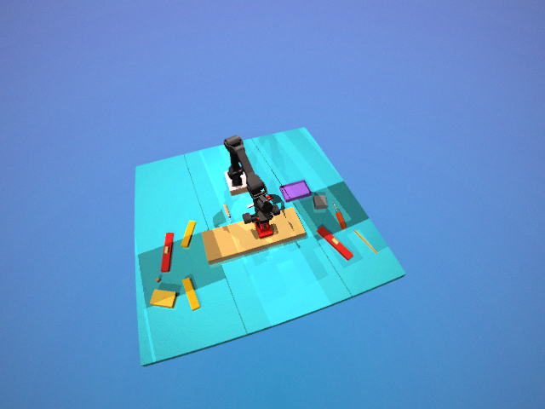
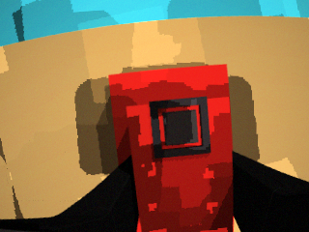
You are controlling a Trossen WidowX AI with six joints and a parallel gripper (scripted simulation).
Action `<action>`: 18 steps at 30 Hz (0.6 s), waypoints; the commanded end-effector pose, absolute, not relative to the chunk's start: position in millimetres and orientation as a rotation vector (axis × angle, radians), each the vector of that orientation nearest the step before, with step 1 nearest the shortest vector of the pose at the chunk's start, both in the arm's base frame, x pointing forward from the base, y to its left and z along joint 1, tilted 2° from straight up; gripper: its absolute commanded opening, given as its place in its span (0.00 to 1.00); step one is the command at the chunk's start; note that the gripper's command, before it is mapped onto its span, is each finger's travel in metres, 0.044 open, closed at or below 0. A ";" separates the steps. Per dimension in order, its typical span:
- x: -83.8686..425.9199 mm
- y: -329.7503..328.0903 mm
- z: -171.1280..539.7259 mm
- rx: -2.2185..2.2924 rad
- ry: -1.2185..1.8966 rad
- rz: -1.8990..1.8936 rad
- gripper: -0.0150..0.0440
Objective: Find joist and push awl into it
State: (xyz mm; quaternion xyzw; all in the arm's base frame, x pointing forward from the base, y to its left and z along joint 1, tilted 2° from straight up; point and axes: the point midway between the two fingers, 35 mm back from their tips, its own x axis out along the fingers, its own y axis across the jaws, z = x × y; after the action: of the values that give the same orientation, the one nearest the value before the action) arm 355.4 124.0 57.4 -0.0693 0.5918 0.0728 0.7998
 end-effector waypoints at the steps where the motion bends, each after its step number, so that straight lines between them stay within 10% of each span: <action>1: 359.8 102.9 58.0 -0.151 1.266 0.145 0.25; 18: 372.2 39.6 60.4 -0.156 1.265 0.141 0.25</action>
State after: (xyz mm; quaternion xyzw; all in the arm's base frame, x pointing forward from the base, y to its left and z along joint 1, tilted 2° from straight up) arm 368.4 57.8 59.5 -0.0712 0.5913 0.0725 0.8000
